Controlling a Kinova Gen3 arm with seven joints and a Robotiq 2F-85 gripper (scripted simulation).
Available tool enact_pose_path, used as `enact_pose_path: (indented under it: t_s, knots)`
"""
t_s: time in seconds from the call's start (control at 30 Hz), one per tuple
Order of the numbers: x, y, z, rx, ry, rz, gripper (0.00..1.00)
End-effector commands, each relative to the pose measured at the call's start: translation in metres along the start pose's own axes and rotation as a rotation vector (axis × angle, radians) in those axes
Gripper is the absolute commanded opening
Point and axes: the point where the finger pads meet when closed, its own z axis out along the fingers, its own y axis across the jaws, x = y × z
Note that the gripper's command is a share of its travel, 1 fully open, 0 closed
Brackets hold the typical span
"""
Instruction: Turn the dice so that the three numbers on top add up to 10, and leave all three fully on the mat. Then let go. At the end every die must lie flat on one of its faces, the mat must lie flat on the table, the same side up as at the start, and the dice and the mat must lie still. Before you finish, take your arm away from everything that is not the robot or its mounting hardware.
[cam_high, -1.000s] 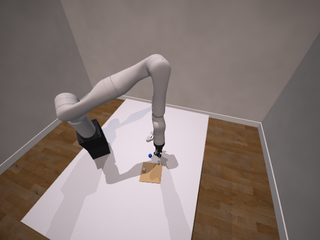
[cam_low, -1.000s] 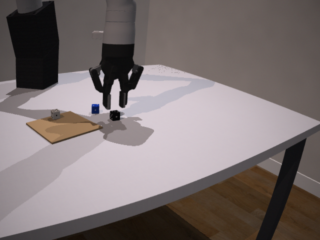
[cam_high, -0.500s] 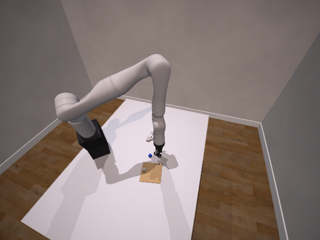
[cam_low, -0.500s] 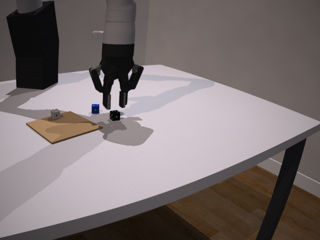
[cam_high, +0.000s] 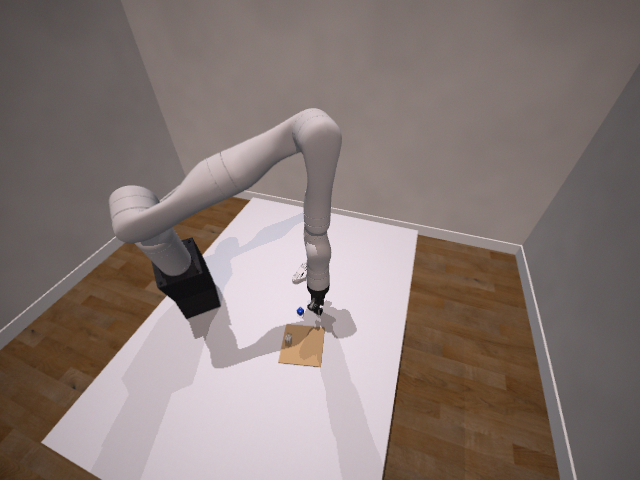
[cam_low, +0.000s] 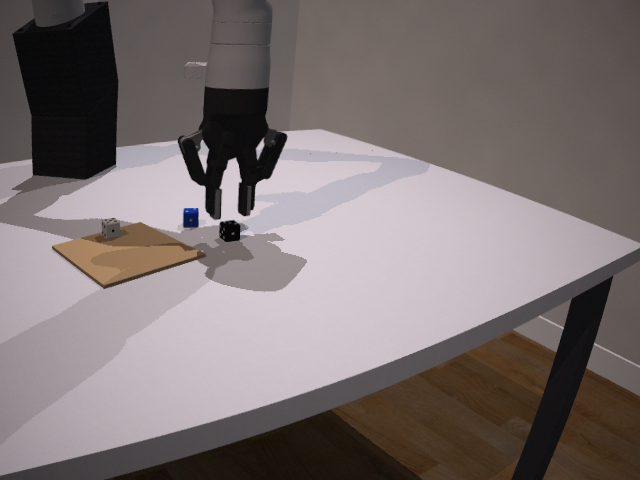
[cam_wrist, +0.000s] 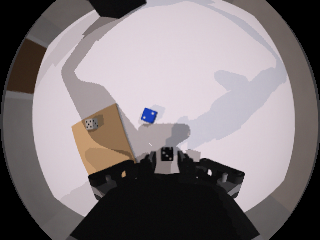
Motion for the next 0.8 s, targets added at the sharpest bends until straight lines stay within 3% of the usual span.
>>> enact_pose_path:
  t_s: [0.0,0.77]
  knots:
    - [0.003,0.001,0.001,-0.002,0.001,0.006,0.35]
    - [0.003,0.001,0.025,-0.002,0.001,0.006,0.35]
